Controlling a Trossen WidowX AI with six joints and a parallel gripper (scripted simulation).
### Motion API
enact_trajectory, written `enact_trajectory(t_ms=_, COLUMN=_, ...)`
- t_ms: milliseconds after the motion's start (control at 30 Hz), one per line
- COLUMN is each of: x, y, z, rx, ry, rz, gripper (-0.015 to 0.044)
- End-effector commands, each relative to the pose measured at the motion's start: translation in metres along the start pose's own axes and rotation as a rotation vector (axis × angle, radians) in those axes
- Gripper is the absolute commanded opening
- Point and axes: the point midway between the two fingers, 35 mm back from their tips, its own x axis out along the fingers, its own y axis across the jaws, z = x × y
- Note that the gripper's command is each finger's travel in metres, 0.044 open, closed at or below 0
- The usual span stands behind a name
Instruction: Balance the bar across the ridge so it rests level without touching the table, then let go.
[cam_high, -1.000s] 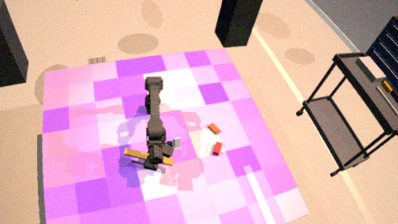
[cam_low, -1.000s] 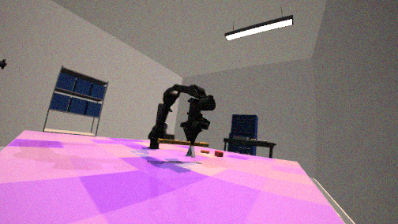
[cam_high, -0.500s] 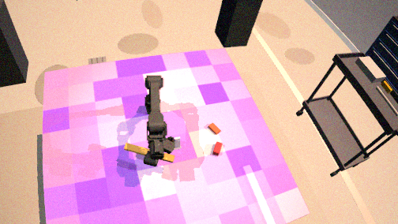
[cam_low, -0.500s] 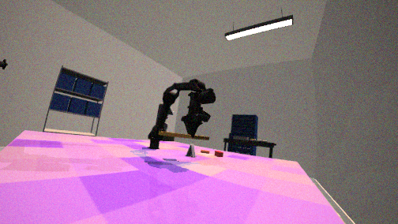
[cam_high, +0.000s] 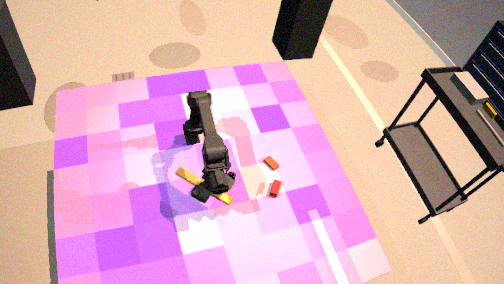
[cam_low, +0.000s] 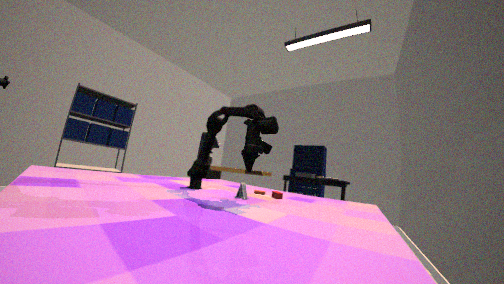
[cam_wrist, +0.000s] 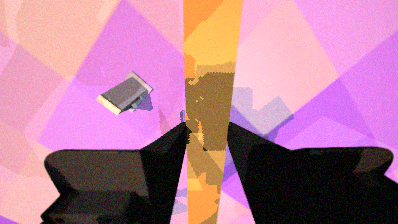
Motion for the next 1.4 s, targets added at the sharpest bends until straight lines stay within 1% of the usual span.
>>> enact_trajectory(t_ms=0, x=0.001, y=0.012, z=0.004, rx=0.072, ry=0.006, rz=0.002, gripper=0.0000)
enact_trajectory(t_ms=500, x=0.000, y=0.068, z=0.022, rx=0.459, ry=0.005, rz=0.007, gripper=0.0000)
enact_trajectory(t_ms=800, x=0.000, y=0.100, z=0.025, rx=0.747, ry=0.007, rz=0.010, gripper=0.0000)
enact_trajectory(t_ms=1367, x=0.023, y=0.100, z=0.024, rx=0.759, ry=0.007, rz=0.009, gripper=0.0000)
